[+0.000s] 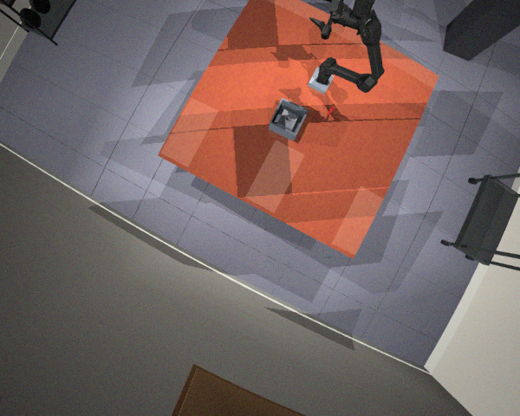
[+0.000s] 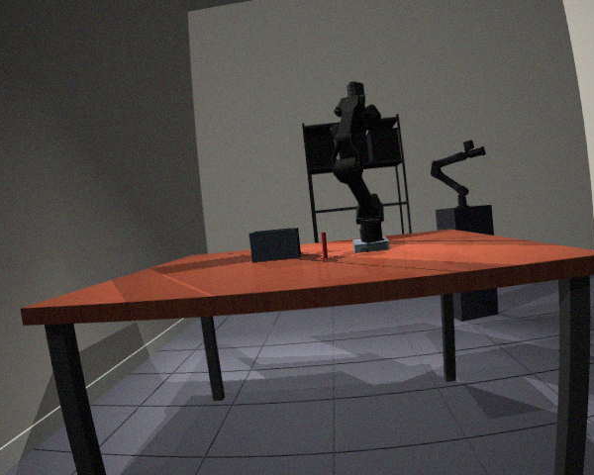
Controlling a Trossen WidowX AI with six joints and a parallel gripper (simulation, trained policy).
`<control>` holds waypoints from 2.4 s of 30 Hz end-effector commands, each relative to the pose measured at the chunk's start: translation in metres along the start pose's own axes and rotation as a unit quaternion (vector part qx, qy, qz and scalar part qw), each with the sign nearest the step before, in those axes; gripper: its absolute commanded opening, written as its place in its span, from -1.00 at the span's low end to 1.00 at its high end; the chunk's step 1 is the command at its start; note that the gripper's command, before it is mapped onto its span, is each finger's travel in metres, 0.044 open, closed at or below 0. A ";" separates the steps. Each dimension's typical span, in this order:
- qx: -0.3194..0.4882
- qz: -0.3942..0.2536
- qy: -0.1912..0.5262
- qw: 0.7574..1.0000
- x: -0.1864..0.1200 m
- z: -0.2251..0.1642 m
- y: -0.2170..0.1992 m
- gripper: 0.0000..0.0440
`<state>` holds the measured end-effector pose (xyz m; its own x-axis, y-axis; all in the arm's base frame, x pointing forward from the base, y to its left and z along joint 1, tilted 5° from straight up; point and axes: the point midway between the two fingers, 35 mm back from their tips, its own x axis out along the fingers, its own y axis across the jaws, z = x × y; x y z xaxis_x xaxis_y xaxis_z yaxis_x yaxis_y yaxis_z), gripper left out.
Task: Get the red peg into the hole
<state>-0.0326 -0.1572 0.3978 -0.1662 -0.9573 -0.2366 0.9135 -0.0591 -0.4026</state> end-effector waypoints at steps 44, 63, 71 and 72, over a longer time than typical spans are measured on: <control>-0.030 0.426 0.269 0.864 -0.044 -0.076 0.232 1.00; -0.099 0.445 0.357 0.815 -0.130 -0.142 0.287 1.00; -0.113 0.426 0.392 0.808 -0.159 -0.183 0.297 1.00; -0.114 0.423 0.396 0.807 -0.162 -0.188 0.299 1.00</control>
<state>0.1992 0.0247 0.1611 0.2396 -0.1486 -0.9594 0.7377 0.6703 0.0805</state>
